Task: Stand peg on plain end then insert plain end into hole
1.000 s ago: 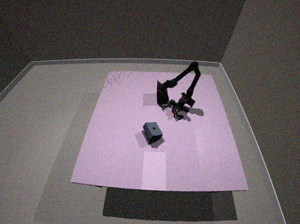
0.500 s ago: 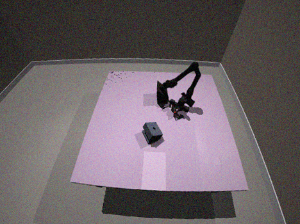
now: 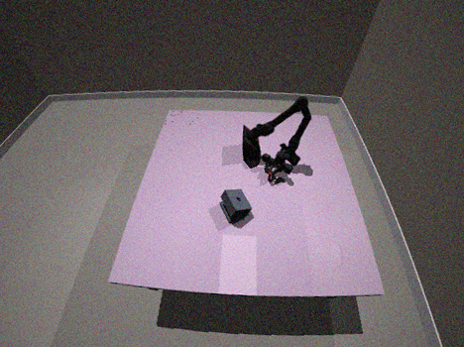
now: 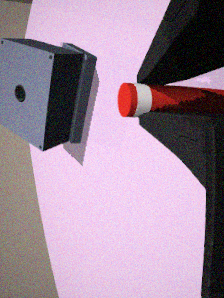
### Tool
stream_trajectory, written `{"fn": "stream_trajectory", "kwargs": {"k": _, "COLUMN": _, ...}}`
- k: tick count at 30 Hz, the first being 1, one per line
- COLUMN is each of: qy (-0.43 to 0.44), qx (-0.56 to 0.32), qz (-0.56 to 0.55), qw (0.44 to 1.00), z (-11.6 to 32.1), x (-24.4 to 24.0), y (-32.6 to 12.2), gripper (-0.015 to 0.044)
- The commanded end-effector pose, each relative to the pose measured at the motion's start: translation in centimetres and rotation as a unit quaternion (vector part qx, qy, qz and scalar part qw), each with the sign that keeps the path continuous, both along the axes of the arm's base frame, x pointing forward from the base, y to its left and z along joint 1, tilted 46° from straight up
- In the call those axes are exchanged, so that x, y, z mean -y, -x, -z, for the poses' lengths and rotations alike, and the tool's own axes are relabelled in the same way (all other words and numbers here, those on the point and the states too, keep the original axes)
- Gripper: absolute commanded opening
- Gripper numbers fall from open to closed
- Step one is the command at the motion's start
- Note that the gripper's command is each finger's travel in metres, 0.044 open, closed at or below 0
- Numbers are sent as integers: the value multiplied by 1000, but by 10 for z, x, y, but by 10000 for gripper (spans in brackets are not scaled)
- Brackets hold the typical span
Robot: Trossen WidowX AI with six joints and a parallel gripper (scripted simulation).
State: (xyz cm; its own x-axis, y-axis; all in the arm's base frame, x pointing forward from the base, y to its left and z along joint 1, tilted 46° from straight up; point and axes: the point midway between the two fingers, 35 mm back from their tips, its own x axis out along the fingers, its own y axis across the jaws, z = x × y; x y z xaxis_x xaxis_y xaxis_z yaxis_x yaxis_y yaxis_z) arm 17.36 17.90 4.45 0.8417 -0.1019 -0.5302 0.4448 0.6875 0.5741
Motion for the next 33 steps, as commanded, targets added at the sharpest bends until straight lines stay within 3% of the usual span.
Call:
{"fn": "stream_trajectory", "kwargs": {"k": 1, "qy": 0, "qx": 0, "qz": 0, "qw": 1000, "z": 1, "x": -2, "y": 2, "gripper": 51}}
{"fn": "stream_trajectory", "kwargs": {"k": 26, "qy": 9, "qx": 15, "qz": 12, "qw": 1000, "z": 4, "x": 0, "y": 6, "gripper": 51}}
{"fn": "stream_trajectory", "kwargs": {"k": 30, "qy": 10, "qx": 16, "qz": 13, "qw": 1000, "z": 3, "x": 2, "y": 5, "gripper": 130}}
{"fn": "stream_trajectory", "kwargs": {"k": 33, "qy": 10, "qx": 16, "qz": 13, "qw": 1000, "z": 3, "x": 2, "y": 5, "gripper": 130}}
